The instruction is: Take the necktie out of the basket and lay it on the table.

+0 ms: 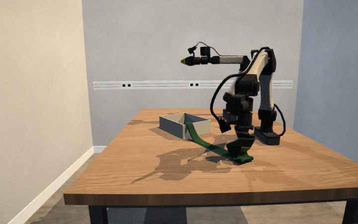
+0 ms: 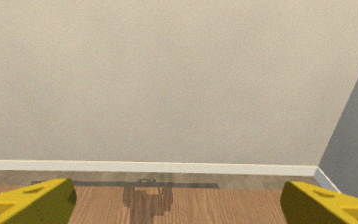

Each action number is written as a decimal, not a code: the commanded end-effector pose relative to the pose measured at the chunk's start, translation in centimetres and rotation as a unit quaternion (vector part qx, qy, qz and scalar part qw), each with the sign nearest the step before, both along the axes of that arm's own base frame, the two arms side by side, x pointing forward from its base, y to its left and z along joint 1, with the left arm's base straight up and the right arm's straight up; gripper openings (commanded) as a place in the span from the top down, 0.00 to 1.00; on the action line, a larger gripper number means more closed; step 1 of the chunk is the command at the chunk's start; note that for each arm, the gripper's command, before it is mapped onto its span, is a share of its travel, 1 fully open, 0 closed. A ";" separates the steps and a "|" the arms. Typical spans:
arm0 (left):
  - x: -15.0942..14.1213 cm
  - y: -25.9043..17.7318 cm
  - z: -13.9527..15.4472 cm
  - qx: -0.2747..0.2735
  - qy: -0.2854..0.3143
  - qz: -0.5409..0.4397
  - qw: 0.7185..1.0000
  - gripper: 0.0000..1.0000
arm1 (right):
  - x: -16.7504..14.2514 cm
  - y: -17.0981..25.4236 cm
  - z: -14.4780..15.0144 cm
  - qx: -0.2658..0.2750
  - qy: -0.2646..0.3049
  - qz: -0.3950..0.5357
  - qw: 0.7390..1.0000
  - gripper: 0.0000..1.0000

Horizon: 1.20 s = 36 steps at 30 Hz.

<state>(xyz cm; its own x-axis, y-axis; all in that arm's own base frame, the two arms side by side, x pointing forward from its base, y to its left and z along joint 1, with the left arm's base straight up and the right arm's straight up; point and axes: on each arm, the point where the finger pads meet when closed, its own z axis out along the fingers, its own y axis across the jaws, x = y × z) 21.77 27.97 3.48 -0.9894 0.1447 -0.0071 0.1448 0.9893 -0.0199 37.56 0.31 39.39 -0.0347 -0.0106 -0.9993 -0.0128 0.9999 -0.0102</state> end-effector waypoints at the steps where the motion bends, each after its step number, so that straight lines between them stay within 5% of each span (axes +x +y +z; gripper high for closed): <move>1: 0.0 0.5 1.3 0.008 -0.001 -0.003 1.000 0.00 | 0.0 0.0 0.2 0.000 -0.004 0.000 1.000 0.00; 36: -0.1 0.4 9.6 0.006 0.000 -0.003 1.000 0.00 | 0.0 0.0 0.2 0.000 -0.003 0.000 1.000 0.00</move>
